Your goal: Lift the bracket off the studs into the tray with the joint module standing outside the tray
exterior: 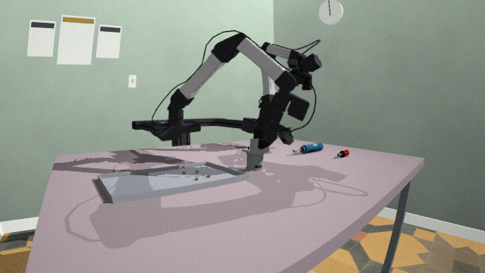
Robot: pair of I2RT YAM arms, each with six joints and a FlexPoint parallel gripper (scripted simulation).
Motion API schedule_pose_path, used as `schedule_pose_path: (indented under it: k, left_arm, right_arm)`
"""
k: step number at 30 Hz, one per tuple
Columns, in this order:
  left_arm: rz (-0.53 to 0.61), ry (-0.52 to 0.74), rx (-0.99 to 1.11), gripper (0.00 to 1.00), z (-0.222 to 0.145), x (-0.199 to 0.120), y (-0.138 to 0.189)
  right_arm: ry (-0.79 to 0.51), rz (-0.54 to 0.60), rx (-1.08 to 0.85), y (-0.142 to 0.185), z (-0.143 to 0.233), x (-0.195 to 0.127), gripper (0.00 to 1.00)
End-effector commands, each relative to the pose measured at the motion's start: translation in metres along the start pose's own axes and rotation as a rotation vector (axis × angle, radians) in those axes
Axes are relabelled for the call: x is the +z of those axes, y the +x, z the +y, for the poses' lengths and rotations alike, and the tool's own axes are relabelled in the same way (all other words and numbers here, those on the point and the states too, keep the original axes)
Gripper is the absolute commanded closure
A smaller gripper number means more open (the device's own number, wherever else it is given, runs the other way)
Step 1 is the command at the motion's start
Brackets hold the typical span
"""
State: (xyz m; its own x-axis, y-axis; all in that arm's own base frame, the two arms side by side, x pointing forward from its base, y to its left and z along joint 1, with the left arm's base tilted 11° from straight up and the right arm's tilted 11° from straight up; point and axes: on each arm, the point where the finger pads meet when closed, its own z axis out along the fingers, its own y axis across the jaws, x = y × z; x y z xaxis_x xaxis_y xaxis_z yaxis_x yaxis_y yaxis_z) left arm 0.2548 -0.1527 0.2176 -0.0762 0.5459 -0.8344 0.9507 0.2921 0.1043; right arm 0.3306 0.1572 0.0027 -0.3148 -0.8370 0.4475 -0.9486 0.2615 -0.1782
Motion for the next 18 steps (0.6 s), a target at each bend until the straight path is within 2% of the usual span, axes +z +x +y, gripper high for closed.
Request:
schedule_pose_path:
  k: [1, 5, 18]
  left_arm:
    - [-0.011, -0.006, 0.009, 0.0, 0.001, -0.002, -0.004]
    - [-0.011, -0.006, 0.009, 0.0, 0.001, -0.002, -0.004]
    - [-0.023, -0.014, 0.035, 0.0, 0.005, -0.007, -0.013]
  right_arm:
    - [0.045, -0.052, 0.008, 0.002, -0.006, -0.018, 0.87]
    - [0.043, -0.058, 0.01, 0.001, -0.007, -0.021, 1.0]
    - [0.067, -0.03, 0.003, 0.012, -0.009, -0.032, 1.0]
